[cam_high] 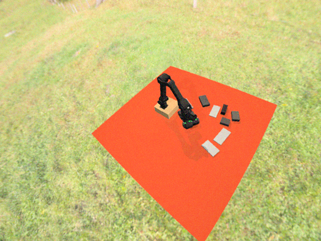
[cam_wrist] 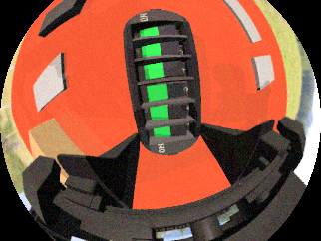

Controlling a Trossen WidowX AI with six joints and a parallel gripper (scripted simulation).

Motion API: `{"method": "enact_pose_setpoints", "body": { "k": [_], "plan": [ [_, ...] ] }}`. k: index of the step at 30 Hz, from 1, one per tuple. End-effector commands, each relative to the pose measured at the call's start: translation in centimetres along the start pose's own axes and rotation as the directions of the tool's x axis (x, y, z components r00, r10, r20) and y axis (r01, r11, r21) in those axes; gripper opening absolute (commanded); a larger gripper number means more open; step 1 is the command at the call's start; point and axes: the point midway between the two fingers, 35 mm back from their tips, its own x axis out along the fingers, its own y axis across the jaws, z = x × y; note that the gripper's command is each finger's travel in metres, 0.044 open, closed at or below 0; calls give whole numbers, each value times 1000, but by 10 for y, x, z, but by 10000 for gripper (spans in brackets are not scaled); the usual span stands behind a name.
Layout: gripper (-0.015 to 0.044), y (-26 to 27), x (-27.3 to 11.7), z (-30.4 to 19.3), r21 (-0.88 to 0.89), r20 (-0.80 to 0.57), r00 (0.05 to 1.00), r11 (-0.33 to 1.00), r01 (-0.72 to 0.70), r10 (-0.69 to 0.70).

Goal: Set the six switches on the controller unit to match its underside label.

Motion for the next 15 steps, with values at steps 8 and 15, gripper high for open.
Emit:
{"method": "enact_pose_setpoints", "body": {
  "k": [8,15],
  "plan": [
    [215,0,0,0,-3,0,1000,1000,1,-1],
    [32,0,0,4,-3,0,1000,1000,1,-1]
  ]
}}
